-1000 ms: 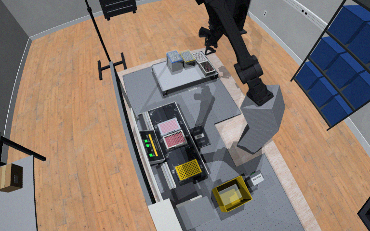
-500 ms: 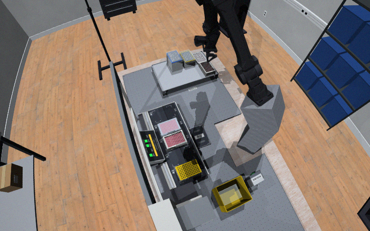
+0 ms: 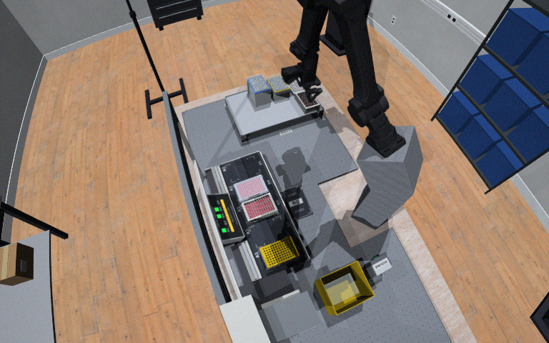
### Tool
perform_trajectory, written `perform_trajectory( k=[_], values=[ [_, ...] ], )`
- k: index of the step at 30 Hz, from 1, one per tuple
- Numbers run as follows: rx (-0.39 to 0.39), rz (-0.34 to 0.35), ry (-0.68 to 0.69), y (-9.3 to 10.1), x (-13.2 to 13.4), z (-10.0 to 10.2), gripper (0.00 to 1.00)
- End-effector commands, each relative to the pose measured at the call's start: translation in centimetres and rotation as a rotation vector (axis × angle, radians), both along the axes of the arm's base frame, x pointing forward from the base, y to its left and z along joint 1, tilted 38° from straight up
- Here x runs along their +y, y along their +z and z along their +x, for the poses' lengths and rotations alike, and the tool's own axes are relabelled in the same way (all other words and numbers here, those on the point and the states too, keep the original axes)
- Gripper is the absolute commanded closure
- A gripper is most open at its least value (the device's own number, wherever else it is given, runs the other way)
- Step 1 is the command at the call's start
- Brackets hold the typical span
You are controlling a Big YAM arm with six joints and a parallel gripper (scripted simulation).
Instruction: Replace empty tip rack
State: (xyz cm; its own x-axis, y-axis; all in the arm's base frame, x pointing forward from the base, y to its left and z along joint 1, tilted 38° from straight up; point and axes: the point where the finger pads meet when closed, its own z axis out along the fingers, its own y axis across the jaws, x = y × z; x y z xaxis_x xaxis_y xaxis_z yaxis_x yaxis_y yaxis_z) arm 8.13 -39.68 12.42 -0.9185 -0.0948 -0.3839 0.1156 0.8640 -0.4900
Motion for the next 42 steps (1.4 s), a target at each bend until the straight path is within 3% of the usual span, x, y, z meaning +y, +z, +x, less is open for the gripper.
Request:
perform_trajectory(
  k=[1, 6, 42],
  values=[
    [0.004, -0.01, 0.018, 0.6, 1.4, 1.3, 0.0],
    [0.002, -0.03, 0.018, 0.5, 2.2, 2.0, 0.0],
    [-0.012, -0.021, 0.017, -3.7, 15.6, 9.9, 0.0]
  ],
)
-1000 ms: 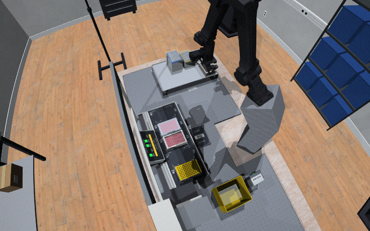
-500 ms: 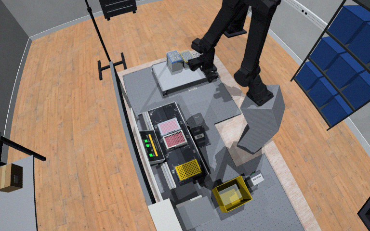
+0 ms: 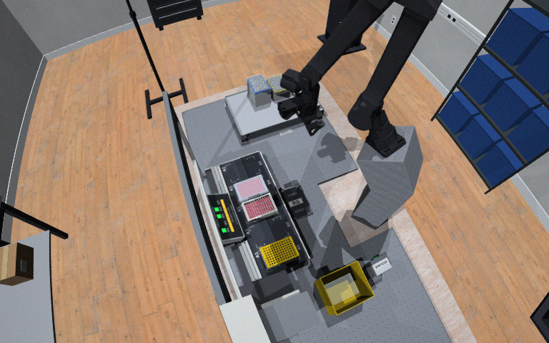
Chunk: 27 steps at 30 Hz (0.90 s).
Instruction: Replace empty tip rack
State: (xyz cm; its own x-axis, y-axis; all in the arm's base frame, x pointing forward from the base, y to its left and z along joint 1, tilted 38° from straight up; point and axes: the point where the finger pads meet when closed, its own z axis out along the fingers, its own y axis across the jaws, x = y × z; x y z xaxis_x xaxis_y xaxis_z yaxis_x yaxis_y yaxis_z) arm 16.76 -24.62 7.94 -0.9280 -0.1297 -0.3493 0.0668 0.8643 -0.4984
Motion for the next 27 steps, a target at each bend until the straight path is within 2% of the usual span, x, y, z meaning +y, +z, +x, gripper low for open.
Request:
perform_trajectory(
  k=[1, 11, 13, 14, 16, 20, 22, 27],
  values=[
    [-0.049, -0.014, -0.018, 0.6, 1.0, 1.5, 0.0],
    [-0.038, 0.004, -0.017, -1.1, 5.3, 3.9, 0.0],
    [-0.038, 0.004, -0.017, -1.1, 5.3, 3.9, 0.0],
    [-0.057, -0.01, -0.017, 0.0, 5.2, 5.0, 0.0],
    [-0.036, 0.005, -0.017, -1.5, 6.5, 4.8, 0.0],
    [-0.033, 0.007, -0.017, -2.2, 8.3, 5.6, 0.0],
    [-0.05, 0.0, -0.017, -1.5, 8.9, 6.8, 0.0],
    [-0.064, -0.001, -0.016, -1.6, 10.9, 8.6, 0.0]
  ],
)
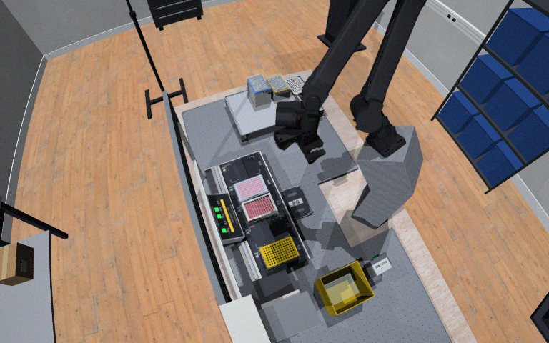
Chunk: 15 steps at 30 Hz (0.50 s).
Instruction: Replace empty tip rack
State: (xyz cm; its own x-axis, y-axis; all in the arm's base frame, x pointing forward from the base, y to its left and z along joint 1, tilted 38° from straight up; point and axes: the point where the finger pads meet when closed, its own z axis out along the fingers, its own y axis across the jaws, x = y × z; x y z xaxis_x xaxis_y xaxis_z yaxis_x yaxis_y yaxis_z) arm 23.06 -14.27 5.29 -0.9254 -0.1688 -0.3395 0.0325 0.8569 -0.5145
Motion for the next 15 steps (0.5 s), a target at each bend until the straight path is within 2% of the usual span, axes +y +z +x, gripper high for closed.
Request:
perform_trajectory(
  k=[1, 3, 9, 13, 15],
  values=[
    [-0.072, 0.019, -0.051, 0.9, 1.1, 2.5, 0.0],
    [-0.072, 0.019, -0.051, 0.9, 1.1, 2.5, 0.0],
    [-0.072, 0.023, -0.05, 0.1, 3.7, 4.0, 0.0],
    [-0.052, 0.024, -0.075, -0.8, 3.2, 2.8, 0.0],
    [-0.083, 0.035, -0.087, -0.2, 2.8, 2.7, 0.0]
  ],
)
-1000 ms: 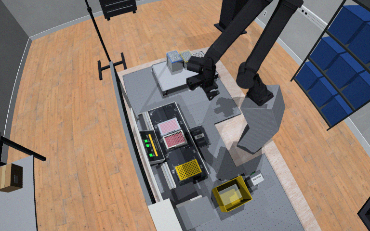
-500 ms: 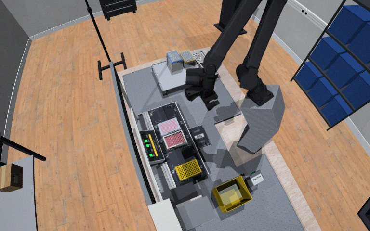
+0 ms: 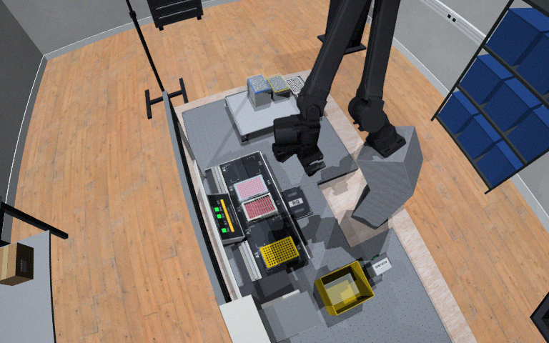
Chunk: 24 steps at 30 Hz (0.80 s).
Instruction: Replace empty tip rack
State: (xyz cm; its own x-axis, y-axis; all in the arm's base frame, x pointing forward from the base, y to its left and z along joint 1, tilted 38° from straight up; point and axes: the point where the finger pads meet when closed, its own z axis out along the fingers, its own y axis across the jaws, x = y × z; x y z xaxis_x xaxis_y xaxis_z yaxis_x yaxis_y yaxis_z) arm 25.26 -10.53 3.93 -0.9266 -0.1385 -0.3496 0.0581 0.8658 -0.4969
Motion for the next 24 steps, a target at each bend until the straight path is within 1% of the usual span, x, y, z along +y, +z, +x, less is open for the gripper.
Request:
perform_trajectory(
  k=[1, 3, 5, 9, 17, 20, 22, 23, 24],
  values=[
    [-0.081, 0.022, -0.078, 1.4, -1.3, 0.3, 0.0],
    [-0.088, 0.038, -0.11, 1.7, -2.2, -0.2, 0.0],
    [-0.088, 0.038, -0.11, 1.7, -2.2, -0.2, 0.0],
    [-0.138, 0.053, -0.154, 3.5, -4.2, -0.1, 0.0],
    [-0.217, 0.107, -0.278, 5.2, -7.8, -1.5, 0.0],
    [-0.232, 0.134, -0.327, 5.4, -9.2, -2.2, 0.0],
    [-0.232, 0.134, -0.327, 5.4, -9.2, -2.2, 0.0],
    [-0.227, 0.148, -0.344, 4.8, -9.2, -2.9, 0.0],
    [-0.252, 0.147, -0.358, 5.9, -10.1, -2.5, 0.0]
  ],
)
